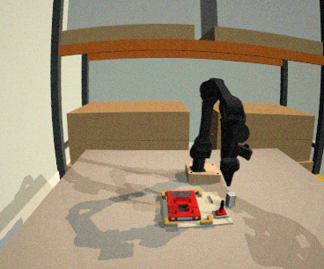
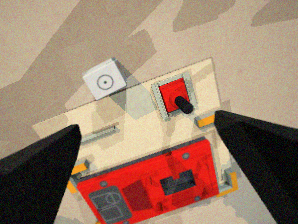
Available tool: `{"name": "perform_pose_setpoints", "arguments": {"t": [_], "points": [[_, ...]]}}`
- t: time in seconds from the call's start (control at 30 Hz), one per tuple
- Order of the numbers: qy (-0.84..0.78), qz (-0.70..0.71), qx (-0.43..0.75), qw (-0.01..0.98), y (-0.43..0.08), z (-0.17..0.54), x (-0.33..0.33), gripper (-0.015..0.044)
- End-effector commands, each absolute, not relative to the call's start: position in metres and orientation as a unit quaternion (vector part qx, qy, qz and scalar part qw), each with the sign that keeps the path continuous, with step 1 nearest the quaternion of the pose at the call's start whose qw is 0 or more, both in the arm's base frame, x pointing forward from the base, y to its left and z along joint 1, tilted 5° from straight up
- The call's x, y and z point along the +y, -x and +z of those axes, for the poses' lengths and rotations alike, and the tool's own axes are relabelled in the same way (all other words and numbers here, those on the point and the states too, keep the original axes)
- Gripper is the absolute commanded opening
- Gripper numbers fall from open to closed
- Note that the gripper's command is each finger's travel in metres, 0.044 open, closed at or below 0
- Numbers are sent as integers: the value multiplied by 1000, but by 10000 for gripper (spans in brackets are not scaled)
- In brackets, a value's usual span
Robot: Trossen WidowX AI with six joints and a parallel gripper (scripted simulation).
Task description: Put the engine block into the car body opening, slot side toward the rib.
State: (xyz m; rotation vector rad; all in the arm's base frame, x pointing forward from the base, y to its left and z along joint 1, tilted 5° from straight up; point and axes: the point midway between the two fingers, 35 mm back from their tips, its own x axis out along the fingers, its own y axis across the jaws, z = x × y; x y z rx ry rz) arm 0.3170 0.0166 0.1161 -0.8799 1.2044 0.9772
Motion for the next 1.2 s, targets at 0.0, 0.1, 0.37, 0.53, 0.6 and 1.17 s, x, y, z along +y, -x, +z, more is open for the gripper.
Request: {"name": "perform_pose_setpoints", "arguments": {"t": [0.0,0.1,0.37,0.53,0.6,1.17], "points": [[430,467,505,586,-306,116,31,440],[459,492,487,556,-300,117,41,440],[492,521,465,520,-292,118,52,440],[492,521,465,520,-294,94,51,440],[492,521,465,520,-295,82,51,440],[492,521,465,520,-296,60,54,440]]}}
